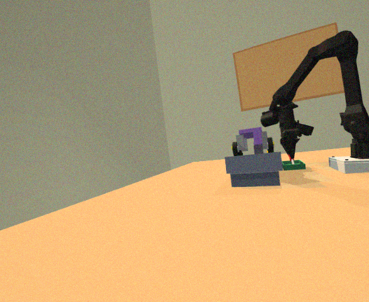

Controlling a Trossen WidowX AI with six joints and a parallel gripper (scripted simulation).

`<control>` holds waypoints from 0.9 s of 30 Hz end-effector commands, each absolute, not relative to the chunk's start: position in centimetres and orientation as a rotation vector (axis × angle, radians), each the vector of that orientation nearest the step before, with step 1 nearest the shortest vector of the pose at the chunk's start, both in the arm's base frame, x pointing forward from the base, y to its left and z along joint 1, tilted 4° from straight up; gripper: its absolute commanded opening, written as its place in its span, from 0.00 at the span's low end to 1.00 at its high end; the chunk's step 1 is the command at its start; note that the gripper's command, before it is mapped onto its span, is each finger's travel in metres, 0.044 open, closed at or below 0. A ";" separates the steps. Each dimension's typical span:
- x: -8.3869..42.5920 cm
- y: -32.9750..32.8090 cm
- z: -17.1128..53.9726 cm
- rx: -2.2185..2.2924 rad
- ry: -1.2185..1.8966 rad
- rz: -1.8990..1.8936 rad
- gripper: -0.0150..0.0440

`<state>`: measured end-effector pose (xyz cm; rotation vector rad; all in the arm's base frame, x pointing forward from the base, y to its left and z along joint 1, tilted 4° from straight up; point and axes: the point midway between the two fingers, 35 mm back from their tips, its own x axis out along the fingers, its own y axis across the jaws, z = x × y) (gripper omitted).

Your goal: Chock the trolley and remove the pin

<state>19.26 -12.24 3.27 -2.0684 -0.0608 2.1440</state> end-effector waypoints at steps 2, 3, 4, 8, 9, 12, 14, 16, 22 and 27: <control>19.2 -12.6 3.1 -2.073 -0.062 2.150 0.58; 19.2 -12.6 3.0 -2.073 -0.062 2.150 0.58; 19.2 -12.6 3.0 -2.073 -0.062 2.150 0.58; 19.2 -12.8 2.9 -2.073 -0.062 2.151 0.58; 19.2 -12.9 2.8 -2.073 -0.062 2.151 0.58; 19.2 -13.0 2.7 -2.073 -0.062 2.151 0.58; 19.2 -13.1 2.7 -2.073 -0.062 2.151 0.58; 19.2 -13.2 2.6 -2.073 -0.062 2.151 0.58; 19.2 -13.5 2.5 -2.073 -0.061 2.151 0.58; 19.2 -13.5 2.5 -2.073 -0.061 2.151 0.58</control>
